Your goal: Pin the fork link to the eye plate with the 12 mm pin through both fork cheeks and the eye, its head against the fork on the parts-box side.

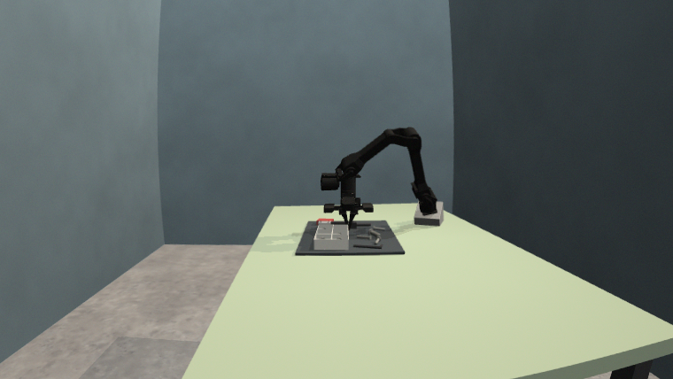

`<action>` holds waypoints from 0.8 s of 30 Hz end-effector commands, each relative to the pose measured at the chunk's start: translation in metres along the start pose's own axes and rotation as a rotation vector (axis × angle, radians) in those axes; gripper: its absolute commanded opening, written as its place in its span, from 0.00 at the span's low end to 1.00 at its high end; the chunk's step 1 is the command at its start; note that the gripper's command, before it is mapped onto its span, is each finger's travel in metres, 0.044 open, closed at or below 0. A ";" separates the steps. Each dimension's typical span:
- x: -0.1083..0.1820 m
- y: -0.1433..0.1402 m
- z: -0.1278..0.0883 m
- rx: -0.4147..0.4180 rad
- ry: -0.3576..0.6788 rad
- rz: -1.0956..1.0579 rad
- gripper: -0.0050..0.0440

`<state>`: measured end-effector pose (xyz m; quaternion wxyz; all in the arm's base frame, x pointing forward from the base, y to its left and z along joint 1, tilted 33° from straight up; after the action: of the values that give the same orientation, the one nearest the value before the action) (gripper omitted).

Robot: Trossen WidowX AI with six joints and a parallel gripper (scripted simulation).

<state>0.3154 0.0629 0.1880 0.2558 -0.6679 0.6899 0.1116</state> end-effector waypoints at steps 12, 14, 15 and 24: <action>-0.007 -0.003 -0.023 0.045 -0.009 -0.023 0.00; -0.007 -0.003 -0.026 0.044 -0.009 -0.023 0.00; -0.007 -0.003 -0.028 0.044 -0.009 -0.023 0.00; -0.007 -0.002 -0.046 0.045 -0.008 -0.023 0.00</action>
<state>0.3095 0.0496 0.2111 0.2553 -0.6671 0.6910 0.1109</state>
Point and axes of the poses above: the point midway between the two fingers, 35 mm back from their tips, its own z axis out along the fingers, its own y axis across the jaws, x = y × z, the point moved 8 cm from there along -z, back along the fingers, and after that the axes turned 3 degrees about z, right-handed, at the moved point
